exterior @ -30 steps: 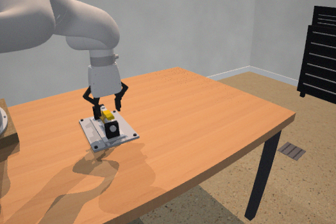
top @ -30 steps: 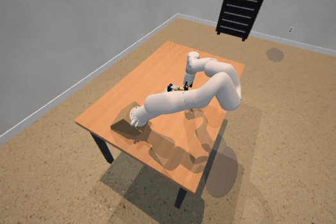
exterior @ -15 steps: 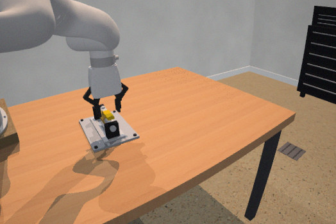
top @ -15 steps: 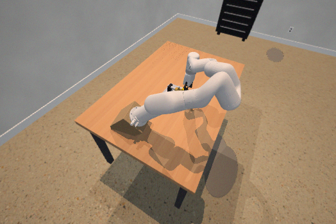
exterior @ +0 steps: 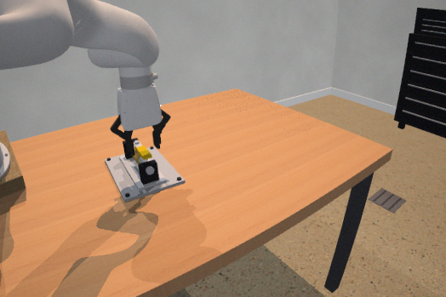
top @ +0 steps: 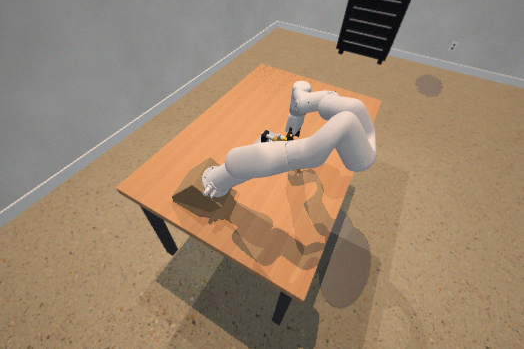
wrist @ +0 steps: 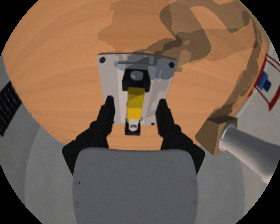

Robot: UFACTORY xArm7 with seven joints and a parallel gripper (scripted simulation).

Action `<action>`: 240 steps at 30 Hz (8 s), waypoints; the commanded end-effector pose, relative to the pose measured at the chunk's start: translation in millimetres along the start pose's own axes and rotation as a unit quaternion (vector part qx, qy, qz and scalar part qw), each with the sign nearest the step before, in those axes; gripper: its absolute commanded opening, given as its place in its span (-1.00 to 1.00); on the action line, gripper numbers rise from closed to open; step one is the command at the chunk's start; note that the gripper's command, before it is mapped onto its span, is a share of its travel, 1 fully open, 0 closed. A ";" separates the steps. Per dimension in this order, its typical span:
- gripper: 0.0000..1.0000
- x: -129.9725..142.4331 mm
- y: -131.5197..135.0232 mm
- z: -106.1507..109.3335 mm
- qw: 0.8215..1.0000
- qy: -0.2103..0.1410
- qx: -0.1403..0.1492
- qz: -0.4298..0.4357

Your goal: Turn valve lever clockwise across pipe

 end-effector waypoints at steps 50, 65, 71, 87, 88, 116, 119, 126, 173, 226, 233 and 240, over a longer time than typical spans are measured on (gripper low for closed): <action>0.37 1.1 -1.5 -8.4 1.000 -0.001 -0.001 0.000; 0.37 1.2 -1.5 -18.4 1.000 -0.001 -0.001 0.000; 0.37 1.2 -1.5 -20.9 1.000 -0.001 -0.002 0.000; 0.37 1.2 -1.5 -23.3 1.000 -0.001 -0.001 0.000; 0.37 1.2 -1.5 -23.3 1.000 -0.001 -0.001 0.000; -1.00 1.2 -1.5 -23.3 1.000 -0.001 -0.001 0.000; -1.00 1.2 -1.5 -23.3 1.000 -0.001 -0.001 0.000; -1.00 1.2 -1.5 -23.3 1.000 -0.001 -0.001 0.000; -1.00 -0.4 10.6 -23.3 0.997 -0.001 -0.001 -0.082; -1.00 1.8 32.1 -23.4 0.974 -0.001 -0.001 -0.228; -1.00 2.8 35.4 -23.4 0.968 -0.001 -0.001 -0.250; -1.00 3.8 38.5 -23.4 0.962 -0.001 -0.001 -0.272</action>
Point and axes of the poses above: the point where the finger pads meet when closed, its own z axis back along the fingers, its own y axis across the jaws, x = y × z, the point moved 4 cm from there along z, back along the fingers, and after that the axes turned 12 degrees about -z, right-handed, at the moved point
